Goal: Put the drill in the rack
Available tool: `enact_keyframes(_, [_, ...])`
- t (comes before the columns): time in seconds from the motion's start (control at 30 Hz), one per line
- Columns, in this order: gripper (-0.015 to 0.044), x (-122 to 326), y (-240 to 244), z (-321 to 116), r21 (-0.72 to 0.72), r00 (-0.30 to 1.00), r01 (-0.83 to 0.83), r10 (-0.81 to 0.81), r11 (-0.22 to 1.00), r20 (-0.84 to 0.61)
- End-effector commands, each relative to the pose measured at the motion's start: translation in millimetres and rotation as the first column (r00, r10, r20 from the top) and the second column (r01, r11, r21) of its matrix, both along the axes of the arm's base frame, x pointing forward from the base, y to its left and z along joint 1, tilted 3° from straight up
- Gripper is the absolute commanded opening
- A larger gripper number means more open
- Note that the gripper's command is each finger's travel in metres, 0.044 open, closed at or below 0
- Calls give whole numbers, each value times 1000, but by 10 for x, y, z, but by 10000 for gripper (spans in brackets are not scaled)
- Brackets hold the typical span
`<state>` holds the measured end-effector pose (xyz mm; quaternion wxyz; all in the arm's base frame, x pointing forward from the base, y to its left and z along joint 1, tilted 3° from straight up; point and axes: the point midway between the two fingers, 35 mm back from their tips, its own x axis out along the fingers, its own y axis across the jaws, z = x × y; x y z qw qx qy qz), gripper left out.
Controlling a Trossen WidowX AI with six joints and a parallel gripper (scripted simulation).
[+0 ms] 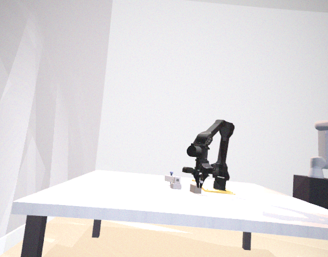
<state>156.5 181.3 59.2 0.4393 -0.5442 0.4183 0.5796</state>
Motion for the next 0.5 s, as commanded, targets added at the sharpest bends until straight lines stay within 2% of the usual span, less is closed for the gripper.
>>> enact_keyframes(0.0, [0,-10,-5,-63,-7,1000,6,-6,1000,-9])
enact_keyframes(0.47, [0,3,17,-181,-6,1000,6,-6,1000,-9])
